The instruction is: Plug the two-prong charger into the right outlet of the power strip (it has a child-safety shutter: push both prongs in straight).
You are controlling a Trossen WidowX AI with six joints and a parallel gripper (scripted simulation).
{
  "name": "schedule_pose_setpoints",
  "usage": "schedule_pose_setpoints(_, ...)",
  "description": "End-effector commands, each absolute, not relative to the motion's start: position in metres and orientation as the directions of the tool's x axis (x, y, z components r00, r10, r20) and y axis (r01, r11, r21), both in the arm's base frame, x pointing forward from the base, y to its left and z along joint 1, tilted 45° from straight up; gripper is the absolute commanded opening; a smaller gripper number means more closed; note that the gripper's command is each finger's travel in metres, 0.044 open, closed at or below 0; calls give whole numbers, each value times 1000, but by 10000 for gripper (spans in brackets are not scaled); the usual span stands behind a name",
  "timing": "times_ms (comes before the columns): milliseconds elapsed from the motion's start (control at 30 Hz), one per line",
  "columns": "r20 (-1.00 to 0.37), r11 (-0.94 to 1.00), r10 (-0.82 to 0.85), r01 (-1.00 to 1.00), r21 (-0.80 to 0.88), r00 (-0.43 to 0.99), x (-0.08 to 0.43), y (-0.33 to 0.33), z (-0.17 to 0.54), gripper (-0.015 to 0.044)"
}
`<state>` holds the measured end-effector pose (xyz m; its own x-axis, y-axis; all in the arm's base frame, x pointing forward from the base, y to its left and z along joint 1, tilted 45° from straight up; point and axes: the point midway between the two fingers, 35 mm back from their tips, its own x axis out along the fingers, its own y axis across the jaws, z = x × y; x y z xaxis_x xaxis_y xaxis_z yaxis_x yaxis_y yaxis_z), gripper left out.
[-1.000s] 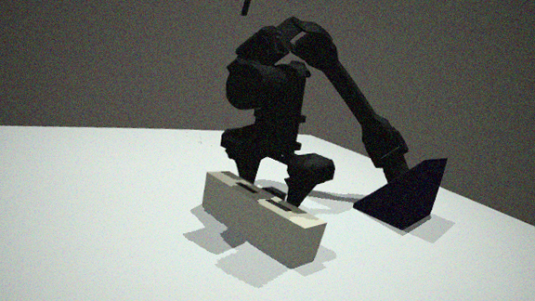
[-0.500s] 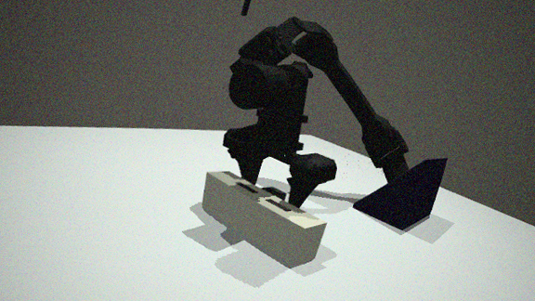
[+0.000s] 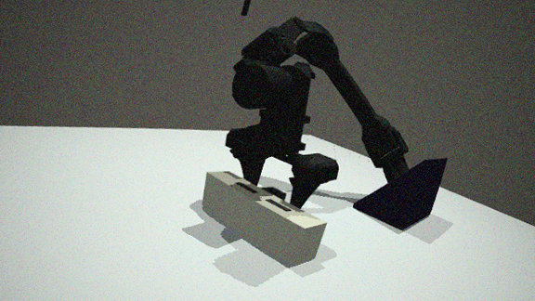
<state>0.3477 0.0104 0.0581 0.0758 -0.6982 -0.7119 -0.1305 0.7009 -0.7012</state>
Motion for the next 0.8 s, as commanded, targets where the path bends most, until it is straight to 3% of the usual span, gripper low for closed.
schedule_pose_setpoints(0,-708,697,-702,-127,-705,77,346,9,58,440)
schedule_pose_setpoints(767,-708,697,-702,-128,-705,76,324,6,58,440)
